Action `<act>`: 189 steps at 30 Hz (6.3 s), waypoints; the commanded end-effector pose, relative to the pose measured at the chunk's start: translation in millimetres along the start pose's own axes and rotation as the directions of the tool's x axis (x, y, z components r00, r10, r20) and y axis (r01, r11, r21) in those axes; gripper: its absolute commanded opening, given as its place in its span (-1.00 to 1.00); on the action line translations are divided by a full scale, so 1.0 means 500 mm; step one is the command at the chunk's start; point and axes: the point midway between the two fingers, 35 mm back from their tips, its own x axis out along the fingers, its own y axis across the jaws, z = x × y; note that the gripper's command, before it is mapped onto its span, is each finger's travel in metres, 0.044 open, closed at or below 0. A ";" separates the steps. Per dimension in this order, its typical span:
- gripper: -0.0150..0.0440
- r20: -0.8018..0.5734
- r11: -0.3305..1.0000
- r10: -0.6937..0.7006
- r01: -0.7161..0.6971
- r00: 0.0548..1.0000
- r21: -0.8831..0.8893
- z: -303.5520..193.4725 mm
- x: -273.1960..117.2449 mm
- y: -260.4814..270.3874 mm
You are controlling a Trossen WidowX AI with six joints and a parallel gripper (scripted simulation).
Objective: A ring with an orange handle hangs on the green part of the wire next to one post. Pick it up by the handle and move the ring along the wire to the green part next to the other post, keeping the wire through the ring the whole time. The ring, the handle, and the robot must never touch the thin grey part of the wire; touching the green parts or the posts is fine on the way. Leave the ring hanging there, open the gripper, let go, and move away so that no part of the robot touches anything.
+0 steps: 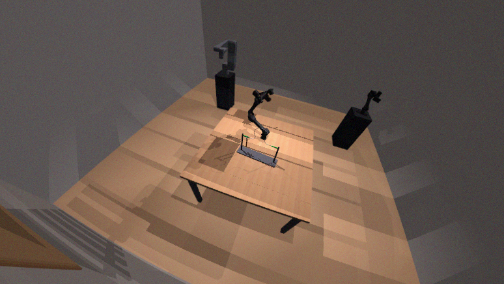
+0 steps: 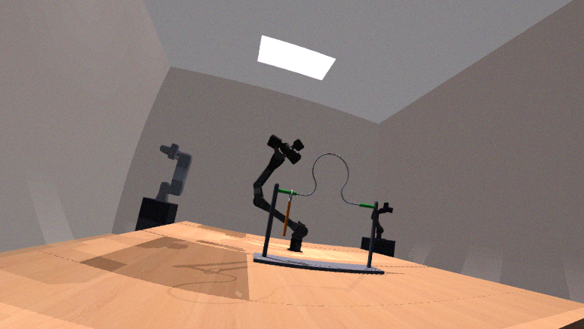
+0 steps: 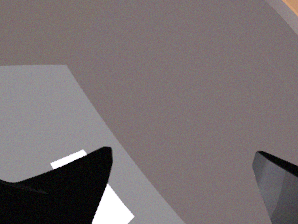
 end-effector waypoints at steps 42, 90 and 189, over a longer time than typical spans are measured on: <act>0.05 0.539 -0.331 0.817 -0.600 0.204 0.729 0.574 -0.484 0.412; 0.05 0.190 0.715 0.201 0.276 -0.961 0.642 0.688 -0.889 -0.382; 0.05 0.160 0.693 0.228 0.276 -0.960 0.666 0.655 -1.109 -0.260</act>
